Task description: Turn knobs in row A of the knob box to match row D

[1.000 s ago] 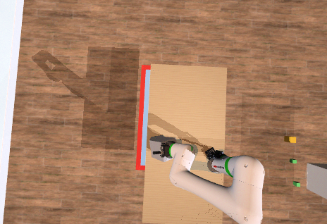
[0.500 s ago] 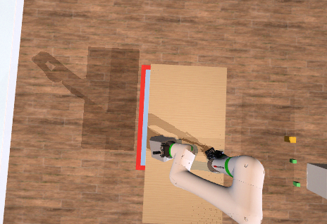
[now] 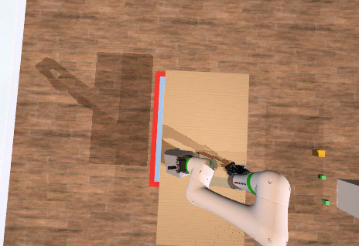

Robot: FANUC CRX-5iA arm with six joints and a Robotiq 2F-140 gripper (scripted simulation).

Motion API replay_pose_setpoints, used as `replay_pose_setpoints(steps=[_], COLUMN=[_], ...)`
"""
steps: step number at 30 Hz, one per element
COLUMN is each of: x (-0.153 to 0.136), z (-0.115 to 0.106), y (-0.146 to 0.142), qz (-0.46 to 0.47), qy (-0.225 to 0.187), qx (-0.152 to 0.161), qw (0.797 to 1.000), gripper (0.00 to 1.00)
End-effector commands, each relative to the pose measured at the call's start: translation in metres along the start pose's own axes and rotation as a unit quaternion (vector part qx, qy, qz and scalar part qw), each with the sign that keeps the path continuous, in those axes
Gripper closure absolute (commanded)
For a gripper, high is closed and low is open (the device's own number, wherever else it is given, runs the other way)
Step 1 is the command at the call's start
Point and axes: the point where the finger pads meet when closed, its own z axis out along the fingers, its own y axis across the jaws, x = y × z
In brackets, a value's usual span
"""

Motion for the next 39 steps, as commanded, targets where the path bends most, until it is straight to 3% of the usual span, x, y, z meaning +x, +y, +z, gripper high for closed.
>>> replay_pose_setpoints(steps=[1,12,28,39], x=[0.000,0.000,0.000,0.000], z=[0.000,-0.003,-0.036,-0.038], y=[0.000,0.000,0.000,0.000], qz=[0.000,0.000,0.000,0.000], qy=[0.000,0.000,0.000,0.000], qx=[0.000,0.000,0.000,0.000], qw=[1.000,1.000,1.000,1.000], gripper=[0.88,0.88,0.88,0.88])
